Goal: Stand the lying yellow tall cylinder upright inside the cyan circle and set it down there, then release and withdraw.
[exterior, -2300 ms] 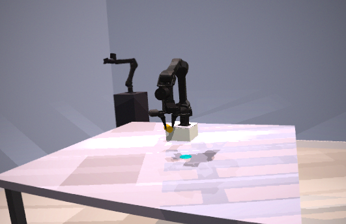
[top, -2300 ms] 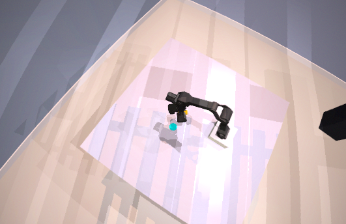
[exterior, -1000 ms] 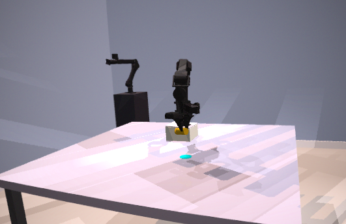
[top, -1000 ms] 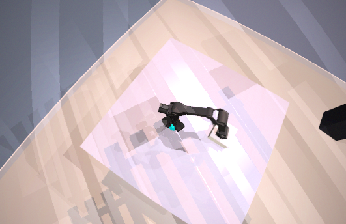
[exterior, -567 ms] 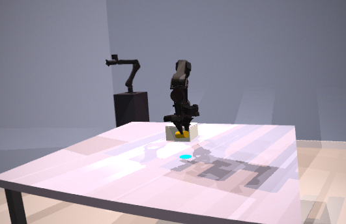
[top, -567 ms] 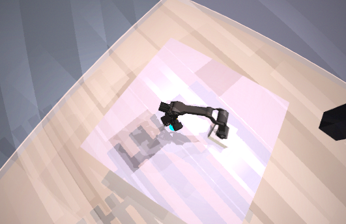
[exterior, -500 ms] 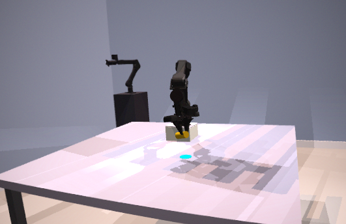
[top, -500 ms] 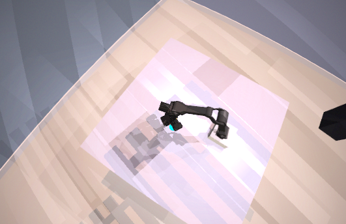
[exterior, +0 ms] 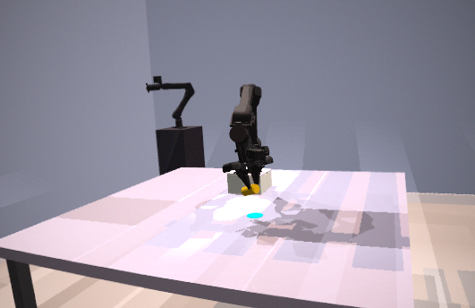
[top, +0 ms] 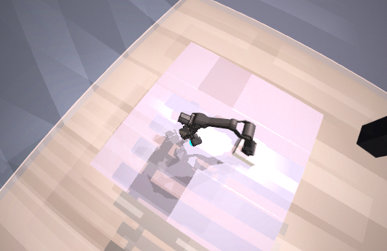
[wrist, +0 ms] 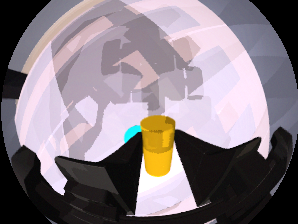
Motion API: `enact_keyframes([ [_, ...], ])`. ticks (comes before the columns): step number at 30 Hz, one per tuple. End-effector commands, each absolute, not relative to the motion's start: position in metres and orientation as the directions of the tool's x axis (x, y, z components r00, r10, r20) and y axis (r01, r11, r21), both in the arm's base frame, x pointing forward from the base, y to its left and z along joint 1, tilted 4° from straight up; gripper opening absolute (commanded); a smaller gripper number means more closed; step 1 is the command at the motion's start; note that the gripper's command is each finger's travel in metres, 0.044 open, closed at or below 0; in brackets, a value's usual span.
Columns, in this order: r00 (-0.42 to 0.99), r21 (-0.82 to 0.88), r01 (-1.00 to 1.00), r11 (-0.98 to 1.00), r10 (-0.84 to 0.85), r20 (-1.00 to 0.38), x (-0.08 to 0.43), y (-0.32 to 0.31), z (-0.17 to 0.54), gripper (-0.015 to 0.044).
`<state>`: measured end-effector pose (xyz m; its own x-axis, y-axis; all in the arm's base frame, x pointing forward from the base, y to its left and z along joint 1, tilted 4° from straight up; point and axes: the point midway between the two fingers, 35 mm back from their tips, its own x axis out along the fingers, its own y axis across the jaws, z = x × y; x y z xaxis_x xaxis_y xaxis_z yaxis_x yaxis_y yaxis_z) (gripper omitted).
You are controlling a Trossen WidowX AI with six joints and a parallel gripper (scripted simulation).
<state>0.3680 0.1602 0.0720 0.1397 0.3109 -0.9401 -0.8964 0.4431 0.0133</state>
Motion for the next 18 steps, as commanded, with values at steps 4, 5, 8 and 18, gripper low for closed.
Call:
enact_keyframes([
  [4, 0.157, 0.026, -0.885, 0.464, 0.351, -0.923, 0.372, 0.162, 0.067, 0.0105],
  [5, 0.161, 0.026, -0.884, 0.467, 0.356, -0.92, 0.373, 0.162, 0.066, 0.0105],
  [8, 0.171, 0.029, -0.88, 0.474, 0.373, -0.912, 0.375, 0.162, 0.065, 0.0105],
  [18, 0.205, 0.037, -0.868, 0.496, 0.425, -0.881, 0.383, 0.164, 0.06, 0.0105],
])
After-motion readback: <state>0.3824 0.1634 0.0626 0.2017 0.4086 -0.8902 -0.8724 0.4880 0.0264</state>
